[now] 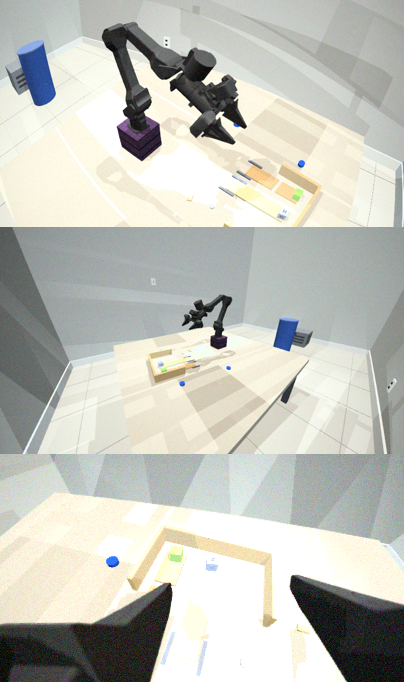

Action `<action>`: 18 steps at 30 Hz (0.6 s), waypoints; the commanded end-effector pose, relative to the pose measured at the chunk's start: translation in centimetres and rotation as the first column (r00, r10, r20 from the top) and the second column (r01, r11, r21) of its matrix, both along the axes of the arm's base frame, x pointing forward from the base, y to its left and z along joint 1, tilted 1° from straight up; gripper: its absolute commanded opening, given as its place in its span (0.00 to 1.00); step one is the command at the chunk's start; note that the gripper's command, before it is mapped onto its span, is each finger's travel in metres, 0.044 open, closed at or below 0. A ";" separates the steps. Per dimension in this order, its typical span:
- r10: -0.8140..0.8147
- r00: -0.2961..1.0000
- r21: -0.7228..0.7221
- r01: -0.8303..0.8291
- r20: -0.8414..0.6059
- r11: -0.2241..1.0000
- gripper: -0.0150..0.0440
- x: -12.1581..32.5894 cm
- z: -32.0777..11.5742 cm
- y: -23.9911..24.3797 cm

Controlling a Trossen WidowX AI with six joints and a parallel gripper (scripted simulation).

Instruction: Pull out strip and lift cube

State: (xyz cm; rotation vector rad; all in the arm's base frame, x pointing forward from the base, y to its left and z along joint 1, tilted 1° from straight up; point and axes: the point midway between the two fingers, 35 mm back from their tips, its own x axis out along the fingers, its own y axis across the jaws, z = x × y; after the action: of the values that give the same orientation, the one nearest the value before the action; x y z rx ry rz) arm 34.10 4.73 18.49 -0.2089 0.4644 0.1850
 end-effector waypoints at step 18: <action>-0.055 0.990 0.146 0.073 -0.127 0.987 0.93 -2.6 -5.9 0.5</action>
State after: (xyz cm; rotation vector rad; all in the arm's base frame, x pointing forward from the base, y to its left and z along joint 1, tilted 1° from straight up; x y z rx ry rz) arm 31.48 5.15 12.63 -0.0402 0.5770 0.1677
